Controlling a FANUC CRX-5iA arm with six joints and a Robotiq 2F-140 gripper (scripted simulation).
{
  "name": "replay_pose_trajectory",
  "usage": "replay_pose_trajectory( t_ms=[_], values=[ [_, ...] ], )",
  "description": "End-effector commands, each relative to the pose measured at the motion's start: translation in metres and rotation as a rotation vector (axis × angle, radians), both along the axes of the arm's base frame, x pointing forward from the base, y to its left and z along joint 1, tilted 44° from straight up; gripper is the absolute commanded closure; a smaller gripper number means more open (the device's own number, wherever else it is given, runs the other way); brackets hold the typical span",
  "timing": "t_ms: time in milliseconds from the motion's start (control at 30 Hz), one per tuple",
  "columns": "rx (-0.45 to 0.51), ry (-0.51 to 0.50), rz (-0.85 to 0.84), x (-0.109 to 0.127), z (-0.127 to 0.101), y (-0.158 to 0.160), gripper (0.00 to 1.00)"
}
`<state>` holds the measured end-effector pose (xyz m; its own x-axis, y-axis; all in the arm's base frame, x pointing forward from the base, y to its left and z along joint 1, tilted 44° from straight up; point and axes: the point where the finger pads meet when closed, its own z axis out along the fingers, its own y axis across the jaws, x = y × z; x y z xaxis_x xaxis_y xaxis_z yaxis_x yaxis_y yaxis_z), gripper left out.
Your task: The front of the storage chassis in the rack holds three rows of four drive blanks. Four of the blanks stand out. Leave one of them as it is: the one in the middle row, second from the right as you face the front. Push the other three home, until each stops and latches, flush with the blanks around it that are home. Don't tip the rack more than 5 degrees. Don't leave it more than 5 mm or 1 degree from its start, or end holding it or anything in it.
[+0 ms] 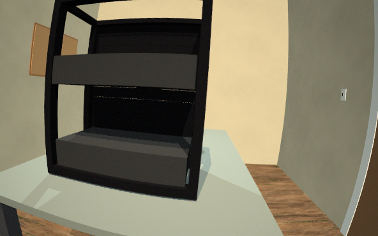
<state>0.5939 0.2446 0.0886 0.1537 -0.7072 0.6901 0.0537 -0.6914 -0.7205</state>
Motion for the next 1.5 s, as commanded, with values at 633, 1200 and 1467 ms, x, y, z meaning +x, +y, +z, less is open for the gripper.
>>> replay_pose_trajectory(
  t_ms=[633, 1200, 1467],
  values=[
    [0.0, -0.001, 0.001, 0.0047, 0.0, 0.0012, 1.0],
    [0.0, -0.001, 0.001, 0.0051, 0.0, 0.0013, 1.0],
    [0.0, -0.001, 0.001, 0.0145, -0.0007, 0.0026, 1.0]
  ],
)
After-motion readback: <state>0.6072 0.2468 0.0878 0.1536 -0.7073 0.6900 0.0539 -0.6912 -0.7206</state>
